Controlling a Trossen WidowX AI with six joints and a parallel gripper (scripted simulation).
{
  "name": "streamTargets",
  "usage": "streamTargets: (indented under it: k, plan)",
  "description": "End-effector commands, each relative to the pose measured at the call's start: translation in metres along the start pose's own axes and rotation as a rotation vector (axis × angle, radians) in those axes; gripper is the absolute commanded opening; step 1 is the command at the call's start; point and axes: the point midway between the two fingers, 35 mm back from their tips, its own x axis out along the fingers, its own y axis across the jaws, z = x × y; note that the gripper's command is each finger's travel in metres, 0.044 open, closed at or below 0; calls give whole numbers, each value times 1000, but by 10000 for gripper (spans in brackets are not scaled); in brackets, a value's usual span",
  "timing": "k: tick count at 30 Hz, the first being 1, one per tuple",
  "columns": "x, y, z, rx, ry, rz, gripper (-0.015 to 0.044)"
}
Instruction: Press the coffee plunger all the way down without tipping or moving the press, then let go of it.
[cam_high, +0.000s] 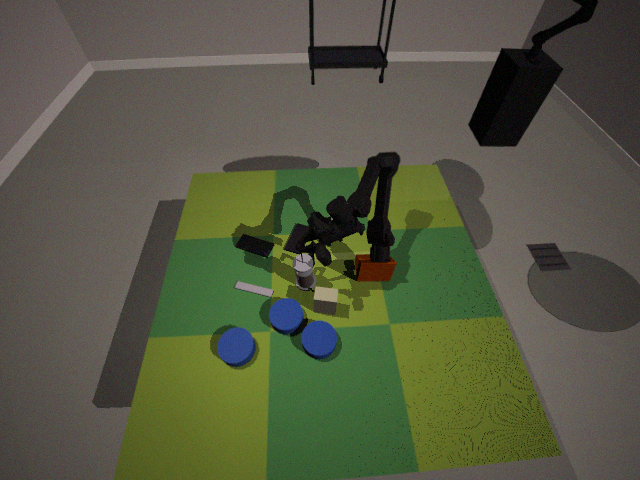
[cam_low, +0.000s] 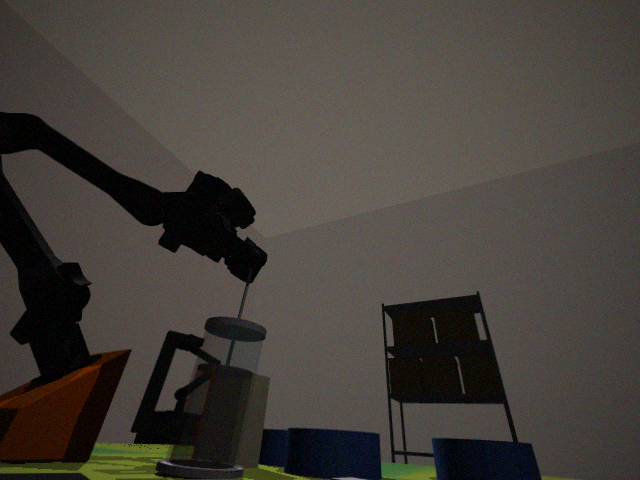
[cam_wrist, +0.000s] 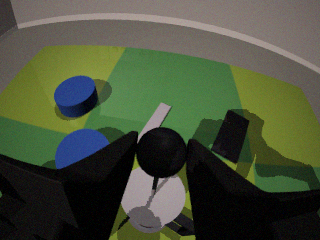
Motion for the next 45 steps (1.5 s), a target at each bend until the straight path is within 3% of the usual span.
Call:
streamTargets:
  k: [1, 29, 45]
  plan:
    - [8, 3, -20, -26, 37, 11, 128]
    - [37, 0, -55, -29, 28, 7, 128]
    - [48, 1, -51, -29, 26, 4, 128]
